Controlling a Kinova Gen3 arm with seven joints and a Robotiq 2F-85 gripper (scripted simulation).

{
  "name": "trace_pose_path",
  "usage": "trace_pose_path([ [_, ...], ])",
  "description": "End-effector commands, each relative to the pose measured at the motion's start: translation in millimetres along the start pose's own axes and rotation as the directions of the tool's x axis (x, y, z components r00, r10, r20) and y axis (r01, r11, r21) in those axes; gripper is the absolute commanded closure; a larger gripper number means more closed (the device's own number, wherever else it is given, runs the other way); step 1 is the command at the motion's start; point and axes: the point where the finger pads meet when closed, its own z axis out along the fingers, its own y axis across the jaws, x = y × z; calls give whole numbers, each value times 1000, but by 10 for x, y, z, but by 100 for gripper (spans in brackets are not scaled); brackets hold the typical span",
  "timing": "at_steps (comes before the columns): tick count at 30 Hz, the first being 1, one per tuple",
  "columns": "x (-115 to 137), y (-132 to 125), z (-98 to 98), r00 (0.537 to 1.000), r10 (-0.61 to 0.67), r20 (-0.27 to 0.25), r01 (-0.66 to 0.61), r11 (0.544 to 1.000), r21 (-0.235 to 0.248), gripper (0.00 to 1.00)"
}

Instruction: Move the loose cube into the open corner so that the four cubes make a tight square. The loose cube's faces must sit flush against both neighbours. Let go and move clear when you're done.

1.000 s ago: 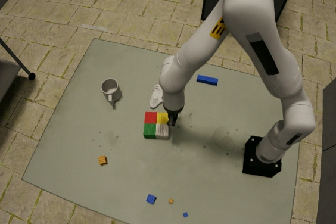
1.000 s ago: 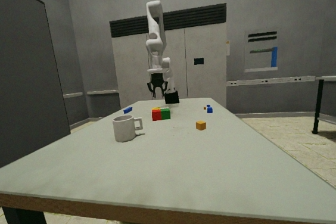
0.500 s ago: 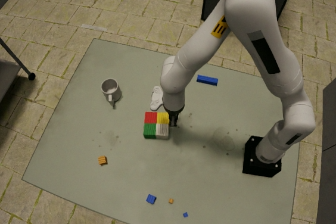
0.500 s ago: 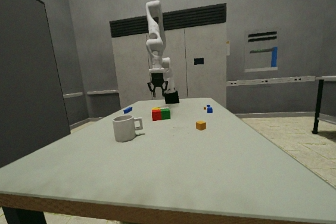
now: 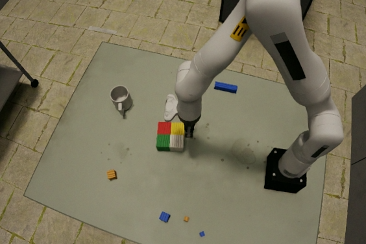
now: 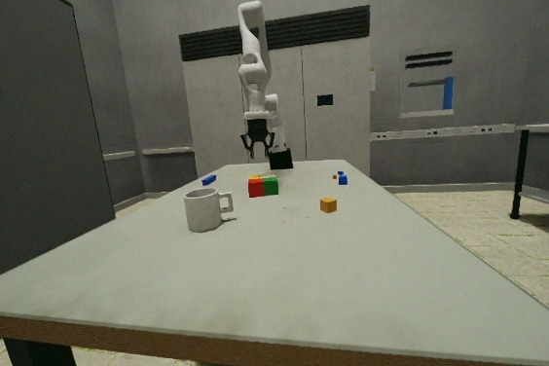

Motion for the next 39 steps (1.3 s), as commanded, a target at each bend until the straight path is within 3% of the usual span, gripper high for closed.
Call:
trace_pose_path([
  [1, 5, 2, -6, 1000, -1, -2, 1, 1000, 0, 45],
  [23, 5, 1, 51, 1000, -1, -2, 1, 1000, 1, 45],
  [39, 7, -2, 379, 1000, -1, -2, 1, 1000, 1, 45],
])
